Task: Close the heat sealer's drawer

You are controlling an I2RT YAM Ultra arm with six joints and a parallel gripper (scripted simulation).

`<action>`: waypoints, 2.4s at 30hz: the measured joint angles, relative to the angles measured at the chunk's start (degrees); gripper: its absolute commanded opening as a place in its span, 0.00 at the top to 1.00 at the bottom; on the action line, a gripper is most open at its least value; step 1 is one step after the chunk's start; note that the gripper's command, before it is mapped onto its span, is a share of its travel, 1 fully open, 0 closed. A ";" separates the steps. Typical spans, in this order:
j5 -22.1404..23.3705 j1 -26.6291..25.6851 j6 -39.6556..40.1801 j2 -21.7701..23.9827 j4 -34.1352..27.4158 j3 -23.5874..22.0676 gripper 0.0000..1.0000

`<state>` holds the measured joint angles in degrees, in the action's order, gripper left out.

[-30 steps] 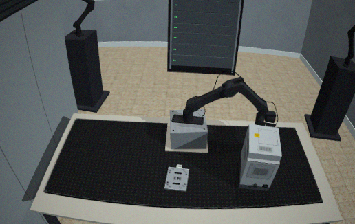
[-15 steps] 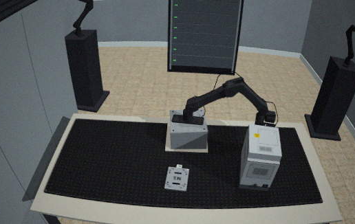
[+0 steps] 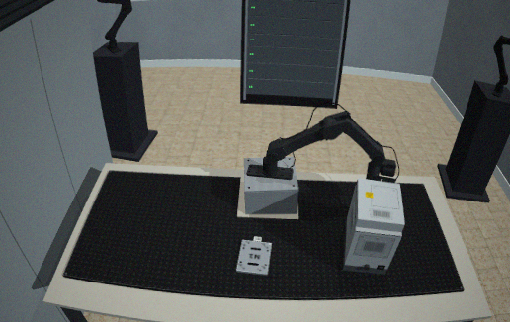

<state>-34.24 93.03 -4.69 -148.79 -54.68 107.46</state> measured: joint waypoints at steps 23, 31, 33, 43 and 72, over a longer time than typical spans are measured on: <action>0.00 0.00 0.00 0.00 0.00 0.00 1.00; -0.39 0.00 0.00 0.02 -0.07 0.00 0.70; -0.46 0.00 0.00 0.00 -0.07 0.00 0.70; -0.55 0.00 0.00 0.00 -0.07 0.00 0.70; -0.57 0.00 0.00 0.00 -0.07 0.00 0.70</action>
<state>-34.81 93.03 -4.69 -148.79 -54.74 107.46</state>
